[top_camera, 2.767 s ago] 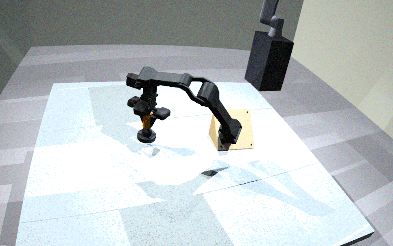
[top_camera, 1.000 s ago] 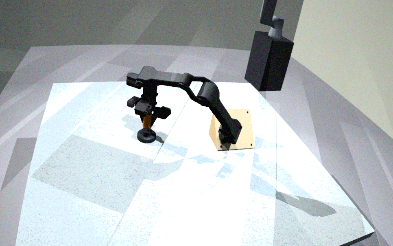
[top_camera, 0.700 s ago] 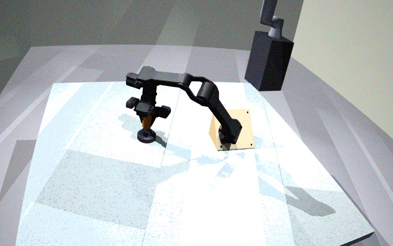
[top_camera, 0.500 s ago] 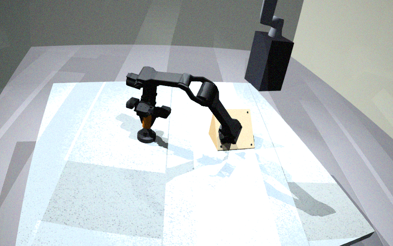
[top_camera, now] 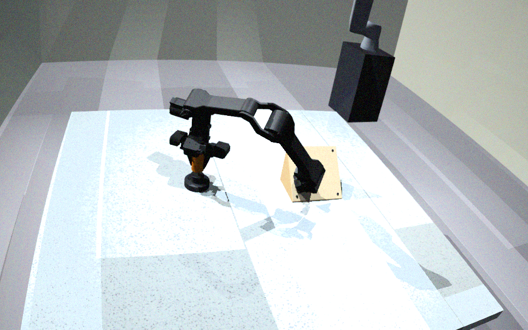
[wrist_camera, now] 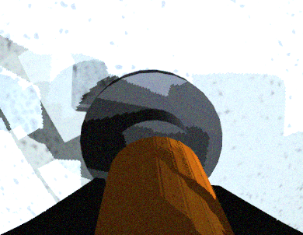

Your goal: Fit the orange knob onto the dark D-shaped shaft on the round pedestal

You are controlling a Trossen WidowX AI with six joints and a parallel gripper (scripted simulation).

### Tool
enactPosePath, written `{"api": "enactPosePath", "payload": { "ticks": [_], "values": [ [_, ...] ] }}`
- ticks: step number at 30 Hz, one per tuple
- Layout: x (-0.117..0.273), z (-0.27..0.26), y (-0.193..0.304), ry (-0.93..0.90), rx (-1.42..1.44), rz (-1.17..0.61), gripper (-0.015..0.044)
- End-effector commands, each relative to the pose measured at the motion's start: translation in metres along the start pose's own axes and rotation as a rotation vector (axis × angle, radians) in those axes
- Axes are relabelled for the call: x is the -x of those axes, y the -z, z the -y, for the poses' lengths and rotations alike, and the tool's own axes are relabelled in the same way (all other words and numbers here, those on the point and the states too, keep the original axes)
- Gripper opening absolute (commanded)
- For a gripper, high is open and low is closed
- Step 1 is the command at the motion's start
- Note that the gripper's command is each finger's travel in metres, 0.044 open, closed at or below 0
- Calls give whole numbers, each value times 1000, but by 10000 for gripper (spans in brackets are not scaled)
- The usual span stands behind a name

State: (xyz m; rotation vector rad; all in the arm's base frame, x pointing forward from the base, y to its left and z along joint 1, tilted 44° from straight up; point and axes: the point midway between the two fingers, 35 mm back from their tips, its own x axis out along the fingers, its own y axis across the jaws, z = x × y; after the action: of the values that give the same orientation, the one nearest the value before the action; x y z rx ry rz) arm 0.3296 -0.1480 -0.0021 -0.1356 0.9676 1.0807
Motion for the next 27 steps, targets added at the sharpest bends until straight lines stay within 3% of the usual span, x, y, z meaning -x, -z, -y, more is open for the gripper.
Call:
{"api": "enactPosePath", "payload": {
  "ticks": [1, 27],
  "values": [
    [2, 2, -2, 6, 9, -1, 0],
    [2, 0, -1, 6, 8, -1, 0]
  ]
}}
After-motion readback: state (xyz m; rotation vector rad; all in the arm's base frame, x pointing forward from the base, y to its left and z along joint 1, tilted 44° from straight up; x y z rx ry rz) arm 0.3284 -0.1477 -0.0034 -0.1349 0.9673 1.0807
